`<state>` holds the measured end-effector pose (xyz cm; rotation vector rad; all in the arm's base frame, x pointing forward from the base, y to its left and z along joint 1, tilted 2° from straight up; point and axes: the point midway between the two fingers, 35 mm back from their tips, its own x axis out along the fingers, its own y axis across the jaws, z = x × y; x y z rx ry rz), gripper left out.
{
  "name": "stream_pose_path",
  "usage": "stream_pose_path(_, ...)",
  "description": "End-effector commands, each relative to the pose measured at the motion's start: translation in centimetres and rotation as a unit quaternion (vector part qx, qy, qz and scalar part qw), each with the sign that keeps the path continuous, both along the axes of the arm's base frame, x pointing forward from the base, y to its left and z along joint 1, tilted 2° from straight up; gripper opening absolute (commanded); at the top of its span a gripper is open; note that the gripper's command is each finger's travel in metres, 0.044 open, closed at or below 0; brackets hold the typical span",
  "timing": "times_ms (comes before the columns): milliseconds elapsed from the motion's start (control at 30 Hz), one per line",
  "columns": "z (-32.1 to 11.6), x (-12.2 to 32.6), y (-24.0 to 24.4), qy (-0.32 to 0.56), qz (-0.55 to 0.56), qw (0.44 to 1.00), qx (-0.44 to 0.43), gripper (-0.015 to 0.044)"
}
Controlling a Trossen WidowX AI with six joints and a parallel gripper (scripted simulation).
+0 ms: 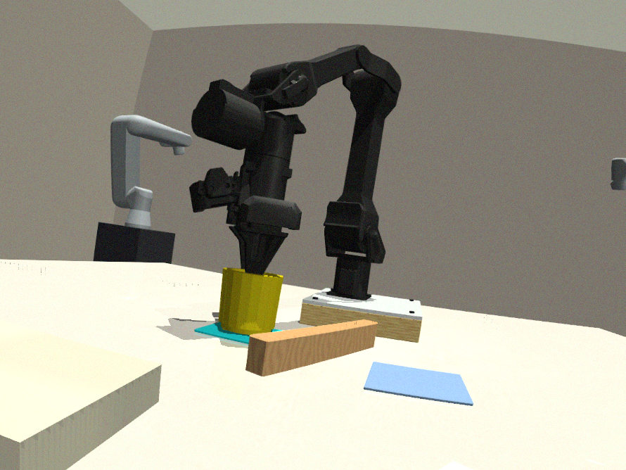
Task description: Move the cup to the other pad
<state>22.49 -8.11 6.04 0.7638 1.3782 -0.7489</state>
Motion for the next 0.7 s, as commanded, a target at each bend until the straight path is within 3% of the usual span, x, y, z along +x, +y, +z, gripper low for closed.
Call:
stream_pose_path(0, 0.7, 0.1, 0.0, -0.002, 0.001, 1.000, 0.000, 0.0147)
stream_pose_path(667, 3.3, -0.1, 0.0, -0.003, 0.002, 1.000, 0.001, 0.0147)
